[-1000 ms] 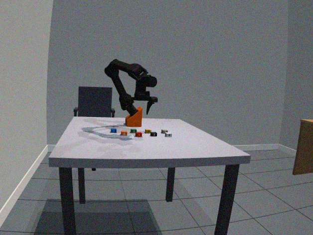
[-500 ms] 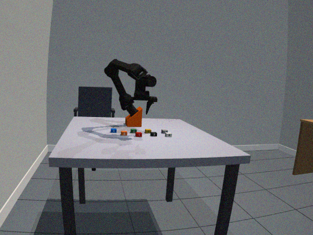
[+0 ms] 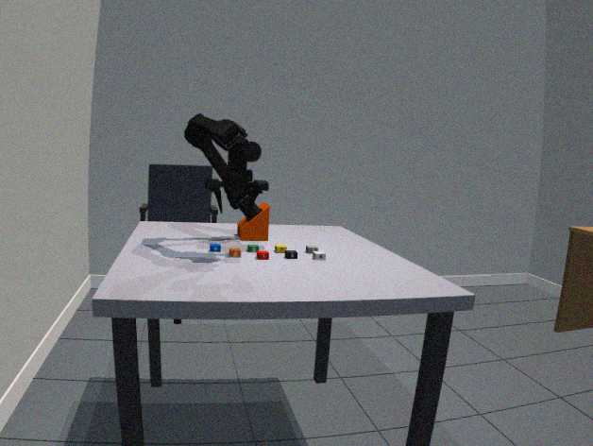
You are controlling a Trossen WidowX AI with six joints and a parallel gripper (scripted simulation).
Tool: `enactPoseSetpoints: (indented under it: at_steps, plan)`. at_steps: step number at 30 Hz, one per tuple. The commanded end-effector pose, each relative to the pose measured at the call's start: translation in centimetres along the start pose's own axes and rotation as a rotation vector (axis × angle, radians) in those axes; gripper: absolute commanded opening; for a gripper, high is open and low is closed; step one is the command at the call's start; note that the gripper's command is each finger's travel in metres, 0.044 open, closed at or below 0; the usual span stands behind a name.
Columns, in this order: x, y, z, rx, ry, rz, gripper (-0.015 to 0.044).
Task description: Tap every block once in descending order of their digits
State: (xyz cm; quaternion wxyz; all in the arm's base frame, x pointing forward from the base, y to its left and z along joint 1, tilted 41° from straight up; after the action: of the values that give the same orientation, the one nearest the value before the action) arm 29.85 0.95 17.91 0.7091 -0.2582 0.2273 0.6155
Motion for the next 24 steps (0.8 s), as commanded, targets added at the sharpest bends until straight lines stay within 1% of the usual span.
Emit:
enactPoseSetpoints:
  at_steps: [1,4,6,13,14,24]
  plan:
    - [-0.2,0.3,-1.3,0.007,0.005,0.010,0.0348]
    - [-0.3,0.2,-6.0,0.006,0.005,0.009,0.0269]
    - [-0.4,0.4,-8.0,0.006,0.008,0.009,0.0216]
    - [-0.4,0.5,-8.3,0.006,0.009,0.009,0.0033]
    - [-0.4,0.5,-8.3,0.006,0.009,0.009,0.0020]
    - [-0.4,0.5,-8.3,0.006,0.009,0.009,0.0020]
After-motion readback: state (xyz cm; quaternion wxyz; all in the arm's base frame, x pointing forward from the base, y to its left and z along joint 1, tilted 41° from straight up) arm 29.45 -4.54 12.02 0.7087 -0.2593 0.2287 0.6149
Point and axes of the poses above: the point midway between the two fingers, 35 mm back from their tips, its own z axis back along the fingers, its own x axis across the jaws, y = z × x, the point moved 7 cm from there along z, back along the fingers, and after that the axes turned 6 degrees about -z, right-handed, at the moved point
